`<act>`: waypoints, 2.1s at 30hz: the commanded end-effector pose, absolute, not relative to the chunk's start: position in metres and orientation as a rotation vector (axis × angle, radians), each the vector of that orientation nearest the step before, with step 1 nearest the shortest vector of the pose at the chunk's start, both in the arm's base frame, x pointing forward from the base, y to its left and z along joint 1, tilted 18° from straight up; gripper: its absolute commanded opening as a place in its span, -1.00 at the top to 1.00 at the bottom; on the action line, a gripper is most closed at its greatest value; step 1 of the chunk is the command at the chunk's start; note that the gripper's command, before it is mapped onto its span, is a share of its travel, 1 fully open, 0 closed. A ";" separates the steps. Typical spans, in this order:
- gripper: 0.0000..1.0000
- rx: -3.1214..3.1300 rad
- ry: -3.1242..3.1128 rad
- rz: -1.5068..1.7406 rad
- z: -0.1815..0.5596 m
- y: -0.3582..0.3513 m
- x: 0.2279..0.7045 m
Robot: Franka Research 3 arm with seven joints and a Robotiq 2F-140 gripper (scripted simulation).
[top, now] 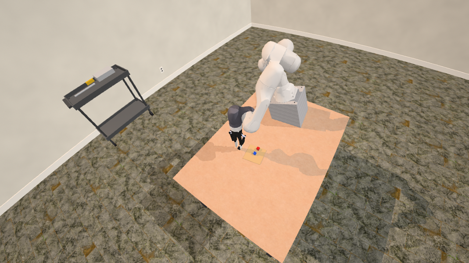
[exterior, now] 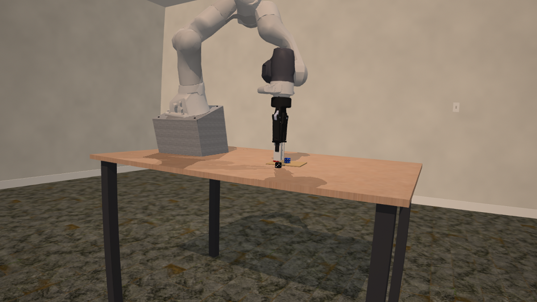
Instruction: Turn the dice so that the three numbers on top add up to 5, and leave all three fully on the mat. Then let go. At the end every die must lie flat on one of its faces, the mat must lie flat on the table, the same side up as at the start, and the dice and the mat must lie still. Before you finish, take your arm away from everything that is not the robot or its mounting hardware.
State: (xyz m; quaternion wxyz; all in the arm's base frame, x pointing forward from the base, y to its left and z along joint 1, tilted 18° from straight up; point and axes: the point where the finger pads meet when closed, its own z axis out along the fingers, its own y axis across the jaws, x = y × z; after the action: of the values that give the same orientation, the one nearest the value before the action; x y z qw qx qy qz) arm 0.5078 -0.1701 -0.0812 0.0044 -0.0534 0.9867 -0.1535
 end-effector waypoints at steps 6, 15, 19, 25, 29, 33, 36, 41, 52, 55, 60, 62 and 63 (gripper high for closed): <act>0.57 -0.172 3.090 -0.483 -0.082 -0.171 0.508; 0.57 -0.172 3.090 -0.483 -0.082 -0.171 0.508; 0.57 -0.172 3.090 -0.483 -0.082 -0.171 0.508; 0.57 -0.172 3.090 -0.483 -0.082 -0.171 0.508; 0.57 -0.172 3.090 -0.483 -0.082 -0.171 0.508; 0.57 -0.172 3.090 -0.483 -0.082 -0.171 0.508; 0.57 -0.172 3.090 -0.483 -0.082 -0.171 0.508; 0.57 -0.172 3.090 -0.483 -0.085 -0.172 0.508; 0.57 -0.172 3.090 -0.483 -0.097 -0.176 0.509; 0.57 -0.172 3.090 -0.483 -0.101 -0.177 0.509; 0.57 -0.172 3.090 -0.483 -0.105 -0.178 0.509; 0.57 -0.172 3.090 -0.483 -0.105 -0.178 0.509; 0.57 -0.172 3.090 -0.483 -0.106 -0.178 0.509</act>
State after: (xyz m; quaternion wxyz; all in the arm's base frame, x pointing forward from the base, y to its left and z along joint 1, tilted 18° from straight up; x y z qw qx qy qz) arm 0.5071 -0.1774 -0.1052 0.0026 -0.0501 0.9870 -0.1526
